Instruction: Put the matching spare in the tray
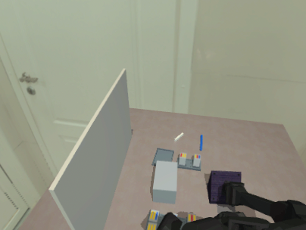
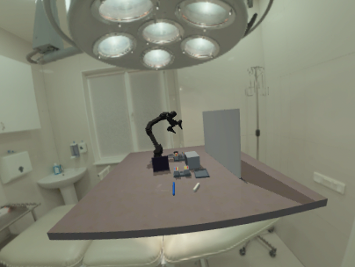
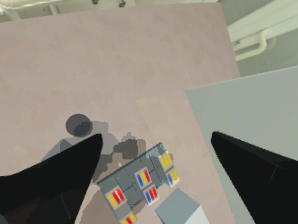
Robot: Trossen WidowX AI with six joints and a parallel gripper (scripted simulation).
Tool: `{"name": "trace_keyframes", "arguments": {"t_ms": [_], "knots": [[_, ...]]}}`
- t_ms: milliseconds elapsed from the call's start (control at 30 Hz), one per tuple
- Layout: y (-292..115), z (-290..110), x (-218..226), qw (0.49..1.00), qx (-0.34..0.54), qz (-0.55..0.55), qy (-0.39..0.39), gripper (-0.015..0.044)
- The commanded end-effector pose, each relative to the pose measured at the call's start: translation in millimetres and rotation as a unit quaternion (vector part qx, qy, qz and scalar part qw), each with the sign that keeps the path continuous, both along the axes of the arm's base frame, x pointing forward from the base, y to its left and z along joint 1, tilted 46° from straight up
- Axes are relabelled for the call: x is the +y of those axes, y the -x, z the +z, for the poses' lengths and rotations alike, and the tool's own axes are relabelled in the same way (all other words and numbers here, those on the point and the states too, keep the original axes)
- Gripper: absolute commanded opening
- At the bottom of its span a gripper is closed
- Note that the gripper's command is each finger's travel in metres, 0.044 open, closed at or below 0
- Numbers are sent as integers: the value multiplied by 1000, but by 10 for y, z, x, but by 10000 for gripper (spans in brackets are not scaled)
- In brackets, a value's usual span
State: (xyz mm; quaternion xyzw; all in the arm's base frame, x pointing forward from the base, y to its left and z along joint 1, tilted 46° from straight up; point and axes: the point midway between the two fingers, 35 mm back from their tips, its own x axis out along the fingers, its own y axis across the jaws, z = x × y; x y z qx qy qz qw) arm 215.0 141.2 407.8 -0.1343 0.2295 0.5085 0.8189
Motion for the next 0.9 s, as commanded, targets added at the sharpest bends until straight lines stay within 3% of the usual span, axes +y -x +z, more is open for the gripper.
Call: {"name": "trace_keyframes", "arguments": {"t_ms": [0, 367, 867], "knots": [[-354, -229, -87, 999, 39, -28, 18, 440], [-1385, -1398, -601, 960, 254, -108, 42, 440], [-1385, -1398, -601, 960, 254, -108, 42, 440]]}}
